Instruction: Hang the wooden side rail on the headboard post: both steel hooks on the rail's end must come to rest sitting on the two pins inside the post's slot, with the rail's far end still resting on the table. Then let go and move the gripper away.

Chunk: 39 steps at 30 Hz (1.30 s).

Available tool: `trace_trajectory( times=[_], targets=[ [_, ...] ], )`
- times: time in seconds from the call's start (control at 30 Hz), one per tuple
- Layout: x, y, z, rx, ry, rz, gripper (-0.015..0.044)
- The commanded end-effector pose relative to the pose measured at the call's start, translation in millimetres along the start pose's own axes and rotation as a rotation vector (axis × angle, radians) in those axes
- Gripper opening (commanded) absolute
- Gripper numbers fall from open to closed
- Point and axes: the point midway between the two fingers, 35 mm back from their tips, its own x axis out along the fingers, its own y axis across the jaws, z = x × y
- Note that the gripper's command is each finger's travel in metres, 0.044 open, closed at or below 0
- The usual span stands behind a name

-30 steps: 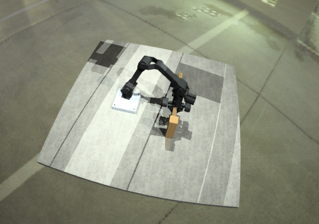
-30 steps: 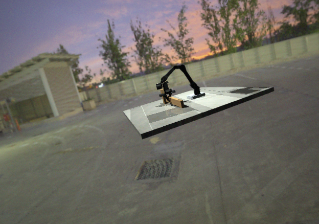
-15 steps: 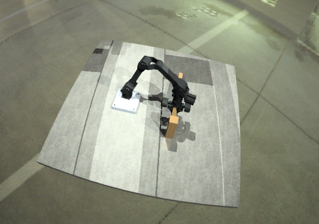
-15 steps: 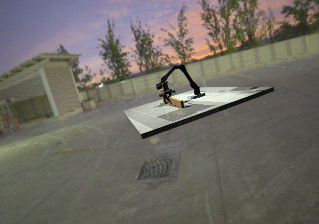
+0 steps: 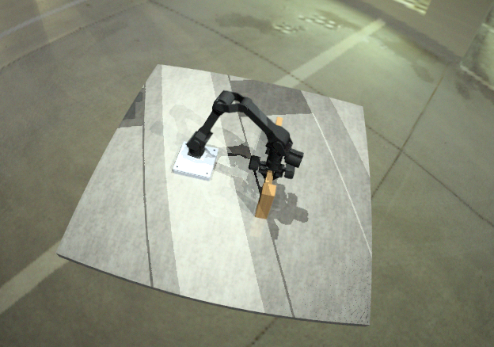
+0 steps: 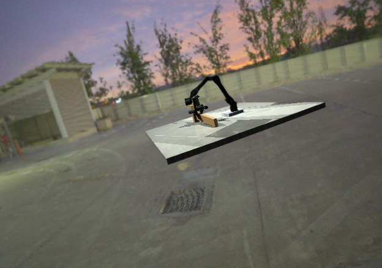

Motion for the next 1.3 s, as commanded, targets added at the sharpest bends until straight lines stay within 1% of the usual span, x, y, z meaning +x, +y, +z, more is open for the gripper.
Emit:
trace_trajectory(
  times=[0.0, 1.27],
  targets=[
    [-4.6, -2.9, -1.3, -0.007, 0.005, -0.012, 0.0],
    [-4.0, -4.6, -5.3, -0.007, 0.006, -0.012, 0.0]
  ],
)
